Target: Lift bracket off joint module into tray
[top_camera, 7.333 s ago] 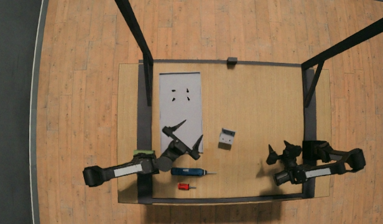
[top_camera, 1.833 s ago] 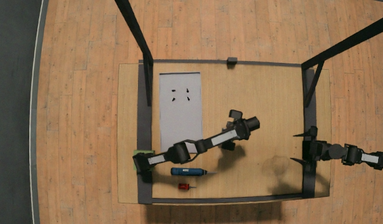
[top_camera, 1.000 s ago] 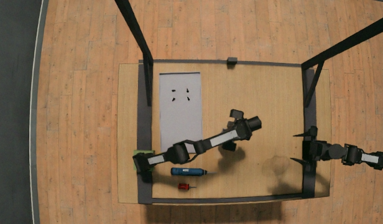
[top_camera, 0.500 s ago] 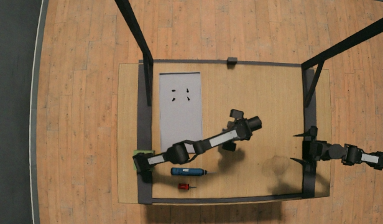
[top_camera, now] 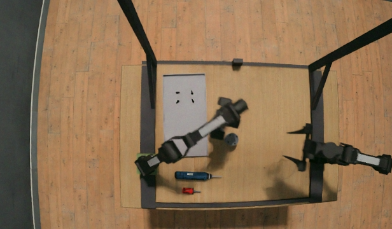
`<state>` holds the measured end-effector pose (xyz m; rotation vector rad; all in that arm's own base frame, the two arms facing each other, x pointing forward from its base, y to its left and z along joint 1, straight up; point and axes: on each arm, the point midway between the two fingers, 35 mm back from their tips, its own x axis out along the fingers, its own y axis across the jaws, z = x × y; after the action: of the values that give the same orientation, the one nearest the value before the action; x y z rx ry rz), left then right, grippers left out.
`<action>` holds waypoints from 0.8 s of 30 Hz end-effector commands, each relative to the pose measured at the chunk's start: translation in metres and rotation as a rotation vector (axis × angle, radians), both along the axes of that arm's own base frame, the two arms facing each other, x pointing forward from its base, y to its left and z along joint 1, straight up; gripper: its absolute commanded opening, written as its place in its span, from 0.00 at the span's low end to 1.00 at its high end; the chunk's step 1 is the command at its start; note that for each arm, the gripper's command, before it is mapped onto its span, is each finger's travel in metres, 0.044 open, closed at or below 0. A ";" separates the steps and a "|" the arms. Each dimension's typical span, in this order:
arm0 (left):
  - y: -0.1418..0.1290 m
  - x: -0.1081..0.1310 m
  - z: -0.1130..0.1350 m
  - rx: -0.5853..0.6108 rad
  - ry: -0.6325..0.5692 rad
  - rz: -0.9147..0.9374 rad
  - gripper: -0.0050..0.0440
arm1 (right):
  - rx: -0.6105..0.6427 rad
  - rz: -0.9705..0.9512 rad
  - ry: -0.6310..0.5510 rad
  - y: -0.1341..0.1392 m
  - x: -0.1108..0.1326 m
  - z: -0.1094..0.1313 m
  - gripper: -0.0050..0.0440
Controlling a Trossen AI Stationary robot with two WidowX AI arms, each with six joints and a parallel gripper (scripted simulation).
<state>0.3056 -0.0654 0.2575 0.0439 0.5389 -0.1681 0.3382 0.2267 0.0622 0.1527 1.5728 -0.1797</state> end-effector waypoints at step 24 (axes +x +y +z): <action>-0.079 0.157 -0.087 0.000 -0.017 -0.114 1.00 | 0.040 0.007 -0.023 0.032 -0.157 -0.035 0.00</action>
<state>0.4515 -0.1399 0.1607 0.0765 0.5517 -0.2731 0.1809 0.2542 0.0185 0.1632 1.5752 -0.1796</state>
